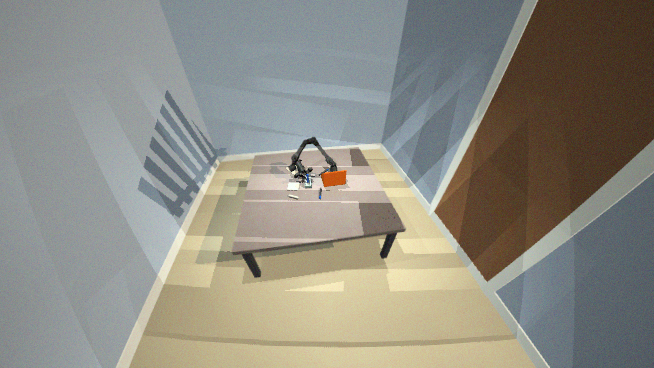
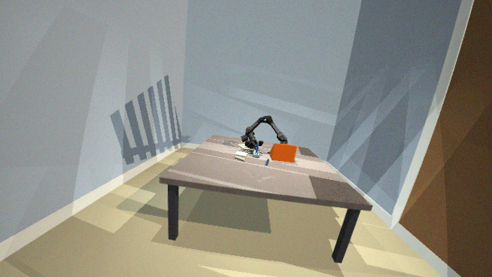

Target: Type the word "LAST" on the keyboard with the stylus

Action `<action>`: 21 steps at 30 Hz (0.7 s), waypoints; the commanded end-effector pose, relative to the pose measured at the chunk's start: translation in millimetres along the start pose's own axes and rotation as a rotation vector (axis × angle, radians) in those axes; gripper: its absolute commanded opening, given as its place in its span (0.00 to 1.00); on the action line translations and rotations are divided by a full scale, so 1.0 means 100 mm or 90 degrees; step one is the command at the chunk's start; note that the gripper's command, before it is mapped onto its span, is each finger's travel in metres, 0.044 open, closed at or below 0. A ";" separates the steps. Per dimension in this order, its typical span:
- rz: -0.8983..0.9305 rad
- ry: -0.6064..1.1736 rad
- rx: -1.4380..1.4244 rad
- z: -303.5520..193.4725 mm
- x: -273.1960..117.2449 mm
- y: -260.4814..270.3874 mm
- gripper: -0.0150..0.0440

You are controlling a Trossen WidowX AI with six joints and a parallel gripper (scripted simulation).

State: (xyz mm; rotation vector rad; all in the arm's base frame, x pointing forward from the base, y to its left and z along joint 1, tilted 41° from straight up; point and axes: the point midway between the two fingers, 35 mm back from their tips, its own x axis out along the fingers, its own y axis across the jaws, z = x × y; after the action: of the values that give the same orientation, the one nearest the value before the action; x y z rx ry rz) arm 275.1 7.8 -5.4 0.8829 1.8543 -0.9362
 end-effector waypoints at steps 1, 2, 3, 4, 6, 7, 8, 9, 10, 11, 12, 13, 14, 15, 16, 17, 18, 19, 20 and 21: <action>-0.004 -0.002 -0.004 0.01 0.01 -0.01 0.39; -0.004 -0.002 -0.004 0.00 0.01 -0.01 0.39; -0.004 -0.002 -0.004 0.00 0.01 -0.01 0.39; -0.004 -0.002 -0.004 0.00 0.01 -0.01 0.39; -0.004 -0.002 -0.004 0.00 0.01 -0.01 0.39; -0.004 -0.002 -0.004 0.00 0.01 -0.01 0.39; -0.004 -0.002 -0.004 0.00 0.01 -0.01 0.39; -0.004 -0.002 -0.004 -0.01 0.00 -0.01 0.39; -0.004 -0.002 -0.004 -0.03 -0.01 -0.01 0.39; -0.004 -0.002 -0.004 -0.06 -0.03 0.00 0.39; -0.003 -0.002 -0.004 -0.10 -0.05 0.00 0.39; -0.003 -0.001 -0.004 -0.14 -0.07 0.00 0.39; -0.003 -0.001 -0.004 -0.19 -0.10 0.00 0.39; -0.003 -0.001 -0.004 -0.24 -0.13 0.00 0.39; -0.003 -0.001 -0.004 -0.29 -0.16 0.00 0.39; -0.003 -0.001 -0.004 -0.33 -0.18 -0.01 0.39; -0.003 -0.001 -0.004 -0.34 -0.18 -0.01 0.39; -0.003 -0.001 -0.004 -0.34 -0.18 -0.01 0.39; -0.003 -0.001 -0.004 -0.34 -0.18 -0.01 0.39; -0.003 -0.001 -0.004 -0.34 -0.18 -0.01 0.39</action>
State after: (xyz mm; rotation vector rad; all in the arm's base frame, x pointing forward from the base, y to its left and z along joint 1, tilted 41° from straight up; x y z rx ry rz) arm 268.3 28.3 16.3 0.8604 1.8656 -0.9350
